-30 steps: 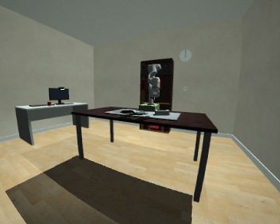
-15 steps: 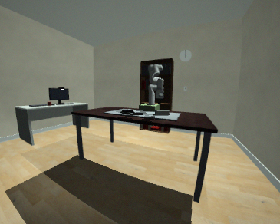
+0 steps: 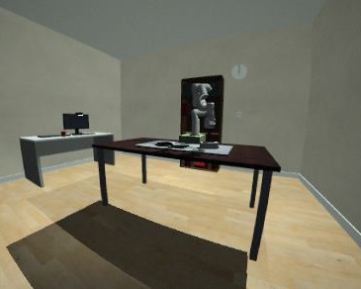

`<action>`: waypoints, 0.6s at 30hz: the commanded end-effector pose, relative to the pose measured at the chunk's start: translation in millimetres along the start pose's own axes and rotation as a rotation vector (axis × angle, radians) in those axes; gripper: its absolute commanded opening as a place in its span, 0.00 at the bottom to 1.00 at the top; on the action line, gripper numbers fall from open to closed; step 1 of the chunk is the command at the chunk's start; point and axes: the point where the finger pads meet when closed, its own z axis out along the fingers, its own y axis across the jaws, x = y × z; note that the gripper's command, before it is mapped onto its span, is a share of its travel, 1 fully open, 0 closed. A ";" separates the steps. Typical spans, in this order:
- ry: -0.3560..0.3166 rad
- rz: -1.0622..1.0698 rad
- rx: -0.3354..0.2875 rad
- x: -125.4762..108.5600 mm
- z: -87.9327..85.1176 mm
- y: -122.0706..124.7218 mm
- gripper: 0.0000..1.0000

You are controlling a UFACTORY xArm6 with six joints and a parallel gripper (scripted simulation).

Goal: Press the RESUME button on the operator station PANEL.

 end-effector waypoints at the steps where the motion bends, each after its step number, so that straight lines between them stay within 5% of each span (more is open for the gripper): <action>1: 0.003 0.000 0.000 1.2 5.5 -0.5 0.00; 18: 0.003 0.000 0.000 1.2 25.6 -0.5 0.00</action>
